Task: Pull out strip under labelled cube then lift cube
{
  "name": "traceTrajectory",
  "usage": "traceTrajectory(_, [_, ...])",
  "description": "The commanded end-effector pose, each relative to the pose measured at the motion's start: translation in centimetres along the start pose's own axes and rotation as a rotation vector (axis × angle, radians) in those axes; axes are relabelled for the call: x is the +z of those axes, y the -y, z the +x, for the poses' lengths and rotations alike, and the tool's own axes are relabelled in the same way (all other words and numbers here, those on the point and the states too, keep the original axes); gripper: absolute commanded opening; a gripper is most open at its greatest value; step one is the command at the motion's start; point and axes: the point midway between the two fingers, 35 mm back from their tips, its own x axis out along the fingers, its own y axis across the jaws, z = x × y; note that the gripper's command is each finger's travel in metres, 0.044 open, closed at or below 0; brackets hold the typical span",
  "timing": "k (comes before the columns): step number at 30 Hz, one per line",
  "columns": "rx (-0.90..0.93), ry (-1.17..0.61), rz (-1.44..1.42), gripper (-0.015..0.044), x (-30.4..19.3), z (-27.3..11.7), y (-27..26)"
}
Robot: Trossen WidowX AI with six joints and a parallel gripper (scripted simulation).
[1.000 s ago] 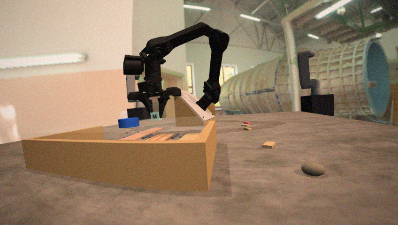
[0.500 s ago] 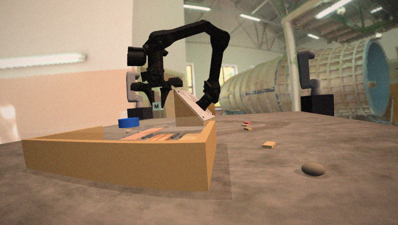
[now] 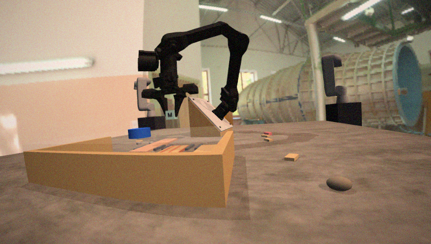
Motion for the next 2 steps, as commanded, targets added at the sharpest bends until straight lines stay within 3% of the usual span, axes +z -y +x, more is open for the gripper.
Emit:
traceTrajectory(1, [-0.003, -0.002, -0.007, 0.0, 0.01, -0.12, -0.07])
traceTrajectory(2, [-0.003, -0.002, -0.007, 0.0, 0.01, -0.12, -0.07])
